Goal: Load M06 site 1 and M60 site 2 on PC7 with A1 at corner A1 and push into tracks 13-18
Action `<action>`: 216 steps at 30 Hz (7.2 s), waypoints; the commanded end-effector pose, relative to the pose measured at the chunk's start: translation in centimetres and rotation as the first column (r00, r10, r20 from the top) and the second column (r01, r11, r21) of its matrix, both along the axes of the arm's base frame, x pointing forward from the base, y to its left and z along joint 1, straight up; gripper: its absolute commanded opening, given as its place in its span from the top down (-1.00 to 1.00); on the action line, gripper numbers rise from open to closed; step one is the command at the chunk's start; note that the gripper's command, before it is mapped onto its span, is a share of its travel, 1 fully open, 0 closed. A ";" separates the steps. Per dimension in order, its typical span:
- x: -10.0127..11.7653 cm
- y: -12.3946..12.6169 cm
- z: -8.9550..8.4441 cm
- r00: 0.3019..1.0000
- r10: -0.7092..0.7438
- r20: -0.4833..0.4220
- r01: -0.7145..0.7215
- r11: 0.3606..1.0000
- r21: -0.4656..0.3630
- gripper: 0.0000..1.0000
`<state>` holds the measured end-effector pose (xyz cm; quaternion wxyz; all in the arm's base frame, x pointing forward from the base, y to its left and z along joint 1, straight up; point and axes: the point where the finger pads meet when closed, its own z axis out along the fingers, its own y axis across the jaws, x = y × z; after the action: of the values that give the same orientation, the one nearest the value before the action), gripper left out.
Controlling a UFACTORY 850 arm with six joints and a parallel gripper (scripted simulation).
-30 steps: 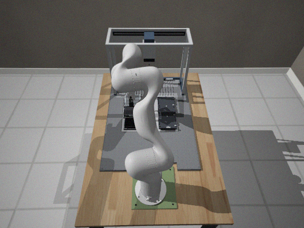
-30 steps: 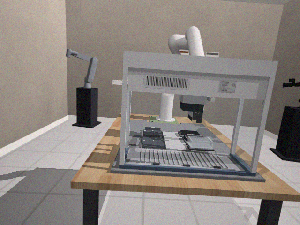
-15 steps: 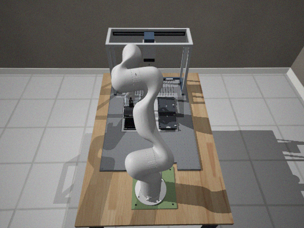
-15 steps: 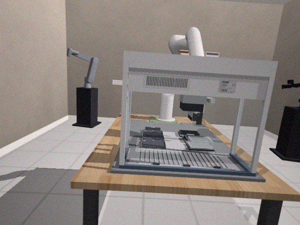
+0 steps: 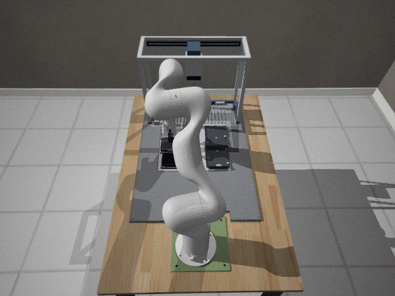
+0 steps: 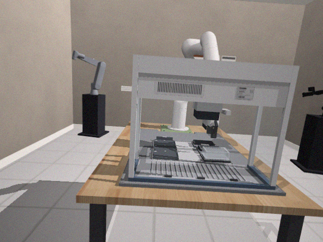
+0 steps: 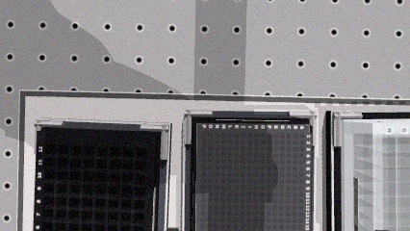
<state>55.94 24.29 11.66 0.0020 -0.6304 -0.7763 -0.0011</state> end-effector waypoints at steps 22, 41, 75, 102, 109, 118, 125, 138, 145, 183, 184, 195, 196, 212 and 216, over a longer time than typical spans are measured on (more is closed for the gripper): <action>0.1 0.1 -3.4 1.000 0.000 0.003 0.000 1.000 0.001 -1.00; 0.1 0.1 -5.8 1.000 0.000 0.003 0.000 1.000 0.001 -1.00; 0.1 0.1 -7.2 1.000 0.000 0.003 0.000 1.000 0.001 -1.00; 0.1 0.1 -7.7 1.000 0.000 0.003 0.000 1.000 0.001 1.00; 0.1 0.1 -7.7 1.000 0.000 0.003 0.000 1.000 0.001 1.00; 0.1 0.1 -7.7 1.000 0.000 0.003 0.000 1.000 0.001 1.00; 0.1 0.1 -7.7 1.000 0.000 0.003 0.000 1.000 0.001 1.00; 0.1 0.1 -7.7 1.000 0.000 0.003 0.000 1.000 0.001 1.00; 0.1 0.1 -7.7 1.000 0.000 0.003 0.000 1.000 0.001 1.00; 0.1 0.1 -5.8 1.000 0.000 0.003 0.000 1.000 0.001 1.00; 0.1 0.1 -5.8 1.000 0.000 0.003 0.000 1.000 0.001 1.00; 0.1 0.1 -5.2 1.000 0.000 0.003 0.000 1.000 0.001 1.00; 0.1 0.1 -5.0 1.000 0.000 0.003 0.000 1.000 0.001 1.00; 0.1 0.1 -2.7 1.000 0.000 0.003 0.000 1.000 0.001 1.00; 0.1 0.1 -2.0 1.000 0.000 0.003 0.000 1.000 0.001 1.00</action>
<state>55.98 24.32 9.08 0.0018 -0.6304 -0.7763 -0.0015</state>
